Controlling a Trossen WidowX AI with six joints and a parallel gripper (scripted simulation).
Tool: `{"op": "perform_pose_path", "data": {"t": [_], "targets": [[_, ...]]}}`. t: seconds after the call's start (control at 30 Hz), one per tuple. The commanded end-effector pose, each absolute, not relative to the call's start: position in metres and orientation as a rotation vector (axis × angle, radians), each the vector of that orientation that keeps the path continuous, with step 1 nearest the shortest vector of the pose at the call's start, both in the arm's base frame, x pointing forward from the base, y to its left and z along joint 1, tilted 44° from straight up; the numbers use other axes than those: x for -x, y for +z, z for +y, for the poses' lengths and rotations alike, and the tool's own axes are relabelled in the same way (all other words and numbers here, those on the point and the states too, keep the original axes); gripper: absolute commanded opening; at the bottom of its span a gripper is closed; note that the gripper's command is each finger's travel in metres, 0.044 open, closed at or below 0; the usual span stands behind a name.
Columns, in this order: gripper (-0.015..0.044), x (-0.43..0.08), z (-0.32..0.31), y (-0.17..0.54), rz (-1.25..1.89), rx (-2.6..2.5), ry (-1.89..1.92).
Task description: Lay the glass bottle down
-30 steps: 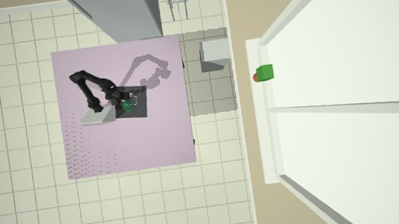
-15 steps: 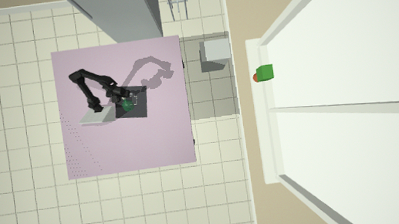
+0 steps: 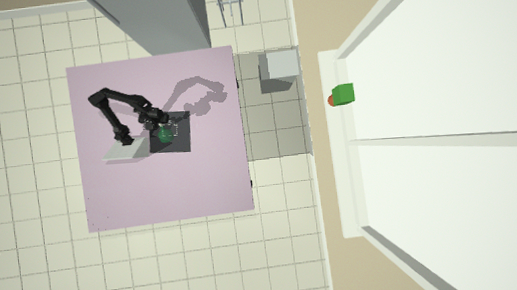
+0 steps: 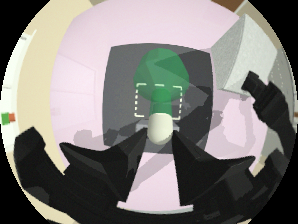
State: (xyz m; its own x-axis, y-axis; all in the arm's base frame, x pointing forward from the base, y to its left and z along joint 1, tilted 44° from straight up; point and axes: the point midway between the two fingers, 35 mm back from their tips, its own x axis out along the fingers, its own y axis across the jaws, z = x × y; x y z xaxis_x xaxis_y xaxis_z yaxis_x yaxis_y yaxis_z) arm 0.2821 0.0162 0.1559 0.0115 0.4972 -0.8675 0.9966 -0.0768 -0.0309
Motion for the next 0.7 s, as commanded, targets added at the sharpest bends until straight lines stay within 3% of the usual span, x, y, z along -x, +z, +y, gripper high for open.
{"op": "perform_pose_path", "data": {"t": [0.0, 0.67], "targets": [[0.0117, -0.282, 0.023, 0.157, 1.556, -1.647, -0.984], [0.0117, -0.283, 0.049, 0.159, 1.537, -1.645, -0.982]]}}
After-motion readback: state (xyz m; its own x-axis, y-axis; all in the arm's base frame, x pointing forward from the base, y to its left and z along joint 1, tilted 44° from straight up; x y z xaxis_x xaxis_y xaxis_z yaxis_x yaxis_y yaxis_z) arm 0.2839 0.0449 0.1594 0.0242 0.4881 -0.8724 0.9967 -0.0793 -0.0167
